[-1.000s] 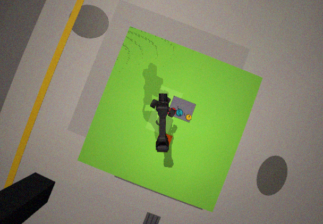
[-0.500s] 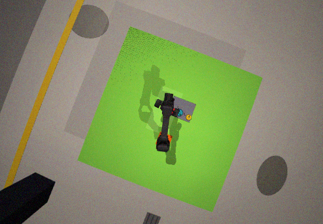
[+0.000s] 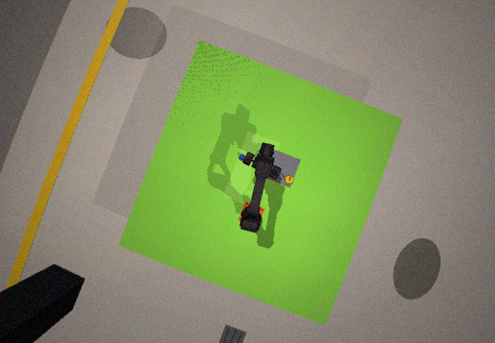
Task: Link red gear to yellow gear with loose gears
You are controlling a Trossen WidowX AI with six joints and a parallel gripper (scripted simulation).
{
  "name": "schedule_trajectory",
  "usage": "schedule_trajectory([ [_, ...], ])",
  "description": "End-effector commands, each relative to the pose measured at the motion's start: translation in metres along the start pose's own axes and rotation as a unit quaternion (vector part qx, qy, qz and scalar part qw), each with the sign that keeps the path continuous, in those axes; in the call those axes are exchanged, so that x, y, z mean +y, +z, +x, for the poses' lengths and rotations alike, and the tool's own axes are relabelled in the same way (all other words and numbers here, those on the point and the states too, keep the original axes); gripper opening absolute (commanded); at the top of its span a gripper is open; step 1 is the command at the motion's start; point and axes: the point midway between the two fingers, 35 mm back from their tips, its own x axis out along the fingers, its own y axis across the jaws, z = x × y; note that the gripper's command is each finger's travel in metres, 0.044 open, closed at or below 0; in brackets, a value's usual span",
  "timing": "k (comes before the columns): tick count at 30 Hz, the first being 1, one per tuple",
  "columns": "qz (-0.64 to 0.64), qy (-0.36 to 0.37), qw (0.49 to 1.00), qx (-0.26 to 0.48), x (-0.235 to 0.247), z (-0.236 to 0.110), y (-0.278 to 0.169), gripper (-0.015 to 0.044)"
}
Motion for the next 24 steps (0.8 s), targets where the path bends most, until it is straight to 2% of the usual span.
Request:
schedule_trajectory([
  [1,-0.002,0.000,1.000,0.006,-0.007,0.006,0.001,0.0000],
  [24,-0.006,-0.001,1.000,0.007,-0.054,0.021,0.013,0.0000],
])
